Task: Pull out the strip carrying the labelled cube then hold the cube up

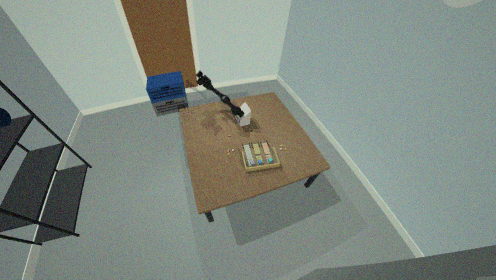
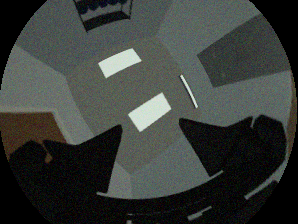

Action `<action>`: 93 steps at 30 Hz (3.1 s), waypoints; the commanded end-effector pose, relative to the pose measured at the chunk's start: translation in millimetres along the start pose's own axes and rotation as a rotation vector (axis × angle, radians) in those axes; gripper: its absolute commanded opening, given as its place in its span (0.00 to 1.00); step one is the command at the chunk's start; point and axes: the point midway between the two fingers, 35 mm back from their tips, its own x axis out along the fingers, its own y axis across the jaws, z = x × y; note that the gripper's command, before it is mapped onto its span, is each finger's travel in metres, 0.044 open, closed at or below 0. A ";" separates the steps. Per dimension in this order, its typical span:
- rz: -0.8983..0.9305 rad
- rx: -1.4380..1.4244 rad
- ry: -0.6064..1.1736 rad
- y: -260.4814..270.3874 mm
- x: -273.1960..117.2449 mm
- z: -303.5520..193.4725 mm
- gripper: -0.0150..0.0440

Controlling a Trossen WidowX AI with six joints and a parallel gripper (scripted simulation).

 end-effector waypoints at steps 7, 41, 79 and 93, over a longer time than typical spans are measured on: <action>-0.110 -0.034 -0.021 -37.7 47.3 38.6 0.93; -1.001 -0.570 -0.029 -461.1 197.8 167.1 0.93; -1.750 -1.470 1.223 -736.6 -89.7 24.3 0.93; -1.779 -1.449 1.237 -741.0 -90.6 27.4 0.84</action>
